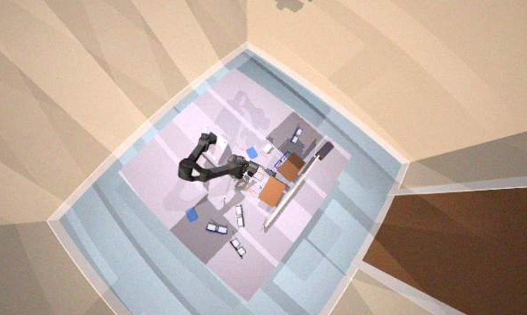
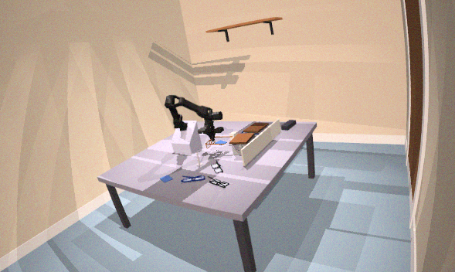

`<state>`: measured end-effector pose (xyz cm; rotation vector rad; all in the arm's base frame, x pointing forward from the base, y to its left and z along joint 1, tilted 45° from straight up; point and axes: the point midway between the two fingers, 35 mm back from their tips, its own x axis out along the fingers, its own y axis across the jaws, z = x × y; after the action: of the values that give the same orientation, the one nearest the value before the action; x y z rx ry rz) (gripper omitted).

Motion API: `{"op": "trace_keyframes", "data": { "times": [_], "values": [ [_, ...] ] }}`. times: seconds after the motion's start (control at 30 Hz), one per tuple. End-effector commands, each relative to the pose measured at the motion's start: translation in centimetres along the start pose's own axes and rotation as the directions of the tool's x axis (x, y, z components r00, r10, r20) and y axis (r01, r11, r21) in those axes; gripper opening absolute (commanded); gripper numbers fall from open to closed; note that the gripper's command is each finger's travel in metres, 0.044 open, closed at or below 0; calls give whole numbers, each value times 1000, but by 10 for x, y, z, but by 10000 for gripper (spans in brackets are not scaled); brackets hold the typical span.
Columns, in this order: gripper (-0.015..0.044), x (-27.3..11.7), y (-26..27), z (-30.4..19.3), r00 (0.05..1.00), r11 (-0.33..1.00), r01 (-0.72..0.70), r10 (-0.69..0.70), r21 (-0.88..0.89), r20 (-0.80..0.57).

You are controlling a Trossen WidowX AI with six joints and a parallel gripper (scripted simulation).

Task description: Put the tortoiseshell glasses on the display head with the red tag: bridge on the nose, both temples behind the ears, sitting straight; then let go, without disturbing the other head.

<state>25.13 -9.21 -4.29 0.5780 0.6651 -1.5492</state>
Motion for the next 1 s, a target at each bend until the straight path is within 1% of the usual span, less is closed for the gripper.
{"op": "trace_keyframes", "data": {
  "times": [0.0, 0.37, 0.97],
  "values": [
    [0, 4, -3, -1, 1000, 1000, 9, -9, -15, 8],
    [0, 5, -2, -2, 1000, 1000, 9, -9, -15, 8],
    [0, 5, 22, -2, 1000, 1000, 0, 0, -14, 5]
  ]
}}
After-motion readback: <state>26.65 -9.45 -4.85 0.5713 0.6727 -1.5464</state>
